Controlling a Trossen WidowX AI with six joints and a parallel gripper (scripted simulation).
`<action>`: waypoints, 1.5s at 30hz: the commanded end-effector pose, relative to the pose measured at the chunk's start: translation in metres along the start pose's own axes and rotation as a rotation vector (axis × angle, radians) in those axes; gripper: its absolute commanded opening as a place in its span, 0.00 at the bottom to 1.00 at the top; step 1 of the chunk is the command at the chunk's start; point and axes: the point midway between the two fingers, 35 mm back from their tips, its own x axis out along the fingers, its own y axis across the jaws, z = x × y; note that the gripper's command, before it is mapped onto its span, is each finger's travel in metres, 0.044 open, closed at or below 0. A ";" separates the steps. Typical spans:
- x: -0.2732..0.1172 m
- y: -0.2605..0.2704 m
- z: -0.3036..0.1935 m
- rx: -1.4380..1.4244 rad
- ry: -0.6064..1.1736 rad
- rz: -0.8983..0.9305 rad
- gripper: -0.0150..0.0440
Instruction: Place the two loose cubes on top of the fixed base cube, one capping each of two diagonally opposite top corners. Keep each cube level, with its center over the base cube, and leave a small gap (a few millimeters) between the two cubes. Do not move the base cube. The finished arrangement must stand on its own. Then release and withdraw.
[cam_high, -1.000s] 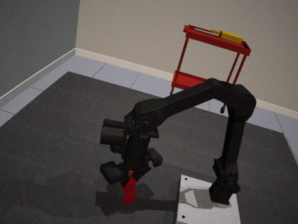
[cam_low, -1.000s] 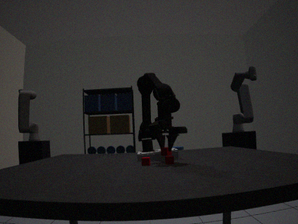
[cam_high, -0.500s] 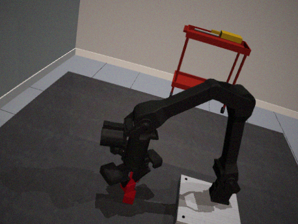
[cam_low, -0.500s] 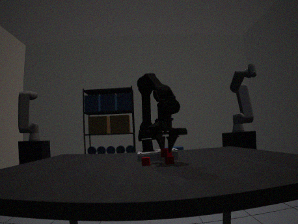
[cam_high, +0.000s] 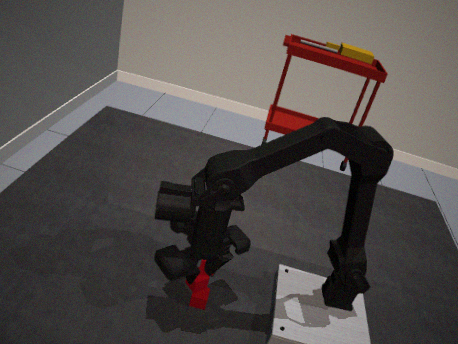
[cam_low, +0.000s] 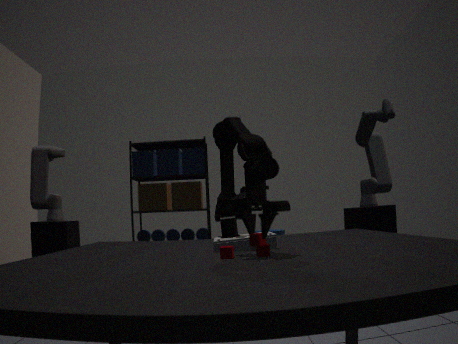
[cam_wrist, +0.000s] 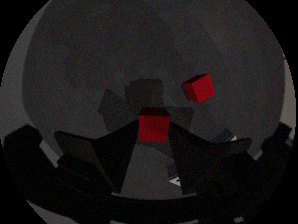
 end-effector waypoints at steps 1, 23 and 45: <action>0.000 0.001 0.000 0.000 0.001 0.003 0.60; -0.030 0.000 0.000 0.000 0.000 0.000 0.60; -0.049 -0.031 0.026 -0.963 -0.001 -0.001 0.70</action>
